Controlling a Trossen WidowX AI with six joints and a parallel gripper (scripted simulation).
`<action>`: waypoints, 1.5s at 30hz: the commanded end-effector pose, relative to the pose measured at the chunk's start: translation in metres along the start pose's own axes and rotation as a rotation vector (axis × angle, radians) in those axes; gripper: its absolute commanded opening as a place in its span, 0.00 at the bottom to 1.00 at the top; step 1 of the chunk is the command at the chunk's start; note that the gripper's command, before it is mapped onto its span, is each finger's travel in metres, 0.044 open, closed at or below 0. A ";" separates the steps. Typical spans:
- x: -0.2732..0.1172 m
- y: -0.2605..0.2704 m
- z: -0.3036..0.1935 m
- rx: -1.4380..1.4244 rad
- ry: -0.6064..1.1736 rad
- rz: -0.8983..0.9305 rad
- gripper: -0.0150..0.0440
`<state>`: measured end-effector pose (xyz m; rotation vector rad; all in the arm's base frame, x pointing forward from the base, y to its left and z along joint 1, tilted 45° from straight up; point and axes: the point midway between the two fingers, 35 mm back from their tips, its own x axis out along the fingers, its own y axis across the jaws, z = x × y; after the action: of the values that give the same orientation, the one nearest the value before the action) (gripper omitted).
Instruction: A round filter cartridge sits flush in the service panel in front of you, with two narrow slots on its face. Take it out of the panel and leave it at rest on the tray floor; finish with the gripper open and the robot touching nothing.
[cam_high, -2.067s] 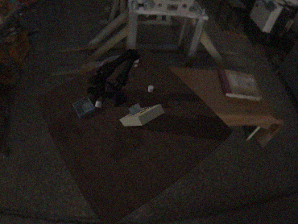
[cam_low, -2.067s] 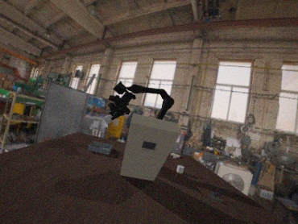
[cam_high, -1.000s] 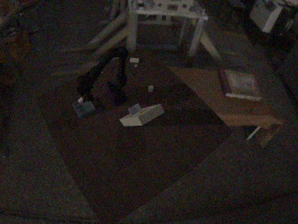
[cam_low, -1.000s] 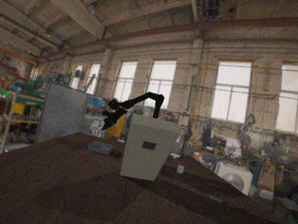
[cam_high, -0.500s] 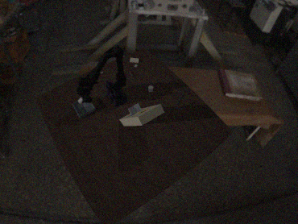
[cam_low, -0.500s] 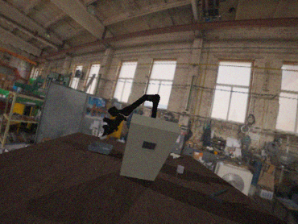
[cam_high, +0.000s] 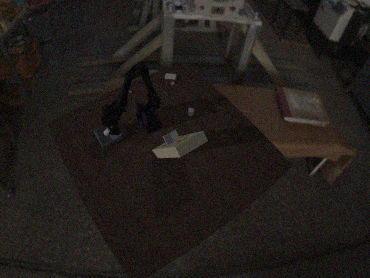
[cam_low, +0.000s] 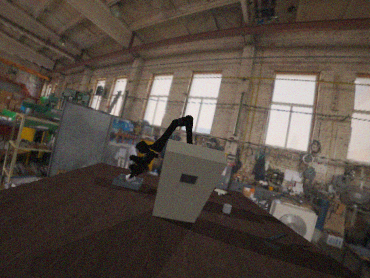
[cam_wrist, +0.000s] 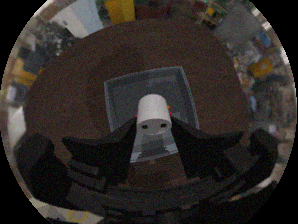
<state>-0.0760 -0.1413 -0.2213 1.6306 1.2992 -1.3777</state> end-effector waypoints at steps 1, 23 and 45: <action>-0.002 0.000 0.004 0.002 -0.012 0.000 0.39; -0.061 0.000 0.037 0.001 -0.010 0.001 1.00; -0.052 -0.001 0.032 -0.004 -0.011 -0.005 1.00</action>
<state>-0.0855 -0.1844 -0.1796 1.6190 1.2996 -1.3840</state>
